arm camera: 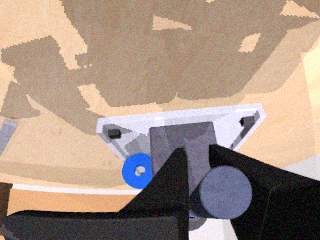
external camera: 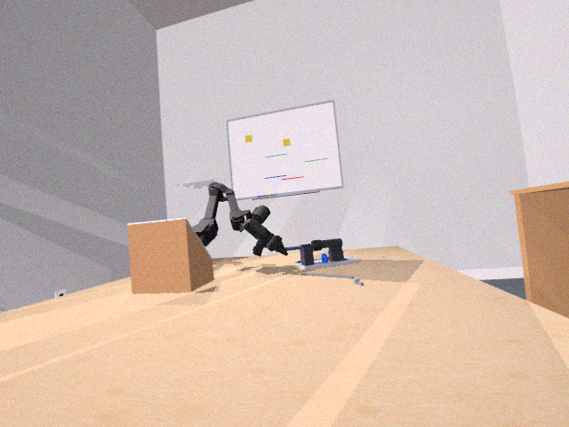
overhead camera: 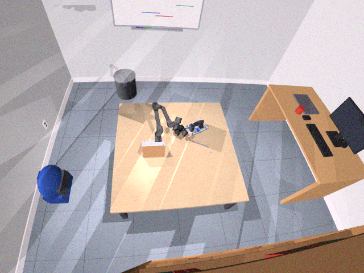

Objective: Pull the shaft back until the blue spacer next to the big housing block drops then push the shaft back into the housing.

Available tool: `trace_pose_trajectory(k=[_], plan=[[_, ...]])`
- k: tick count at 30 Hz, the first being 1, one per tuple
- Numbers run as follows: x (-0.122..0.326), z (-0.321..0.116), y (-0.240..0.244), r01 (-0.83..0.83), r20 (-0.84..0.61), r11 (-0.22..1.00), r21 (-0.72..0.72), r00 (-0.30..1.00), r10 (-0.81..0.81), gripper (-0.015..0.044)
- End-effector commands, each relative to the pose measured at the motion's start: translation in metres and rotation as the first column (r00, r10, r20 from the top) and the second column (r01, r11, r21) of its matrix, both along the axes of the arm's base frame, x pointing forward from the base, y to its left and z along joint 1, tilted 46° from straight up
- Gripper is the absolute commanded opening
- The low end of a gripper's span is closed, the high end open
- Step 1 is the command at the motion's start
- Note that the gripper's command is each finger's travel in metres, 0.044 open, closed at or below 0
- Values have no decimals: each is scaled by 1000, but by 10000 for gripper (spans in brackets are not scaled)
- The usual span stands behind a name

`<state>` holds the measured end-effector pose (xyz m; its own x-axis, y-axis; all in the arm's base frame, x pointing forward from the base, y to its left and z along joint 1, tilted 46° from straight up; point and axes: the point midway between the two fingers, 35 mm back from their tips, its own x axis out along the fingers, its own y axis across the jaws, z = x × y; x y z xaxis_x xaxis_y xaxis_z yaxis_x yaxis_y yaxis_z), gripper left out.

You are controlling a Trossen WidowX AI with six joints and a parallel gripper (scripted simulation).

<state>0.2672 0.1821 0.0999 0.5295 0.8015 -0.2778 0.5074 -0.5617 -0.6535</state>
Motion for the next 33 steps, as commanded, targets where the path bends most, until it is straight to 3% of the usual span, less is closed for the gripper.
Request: trace_pose_trajectory(k=[1, 33], plan=[[3, 1, 1, 3, 0, 1000, 2, 1000, -3, 0], [11, 4, 5, 3, 1, 1000, 2, 1000, -3, 0]])
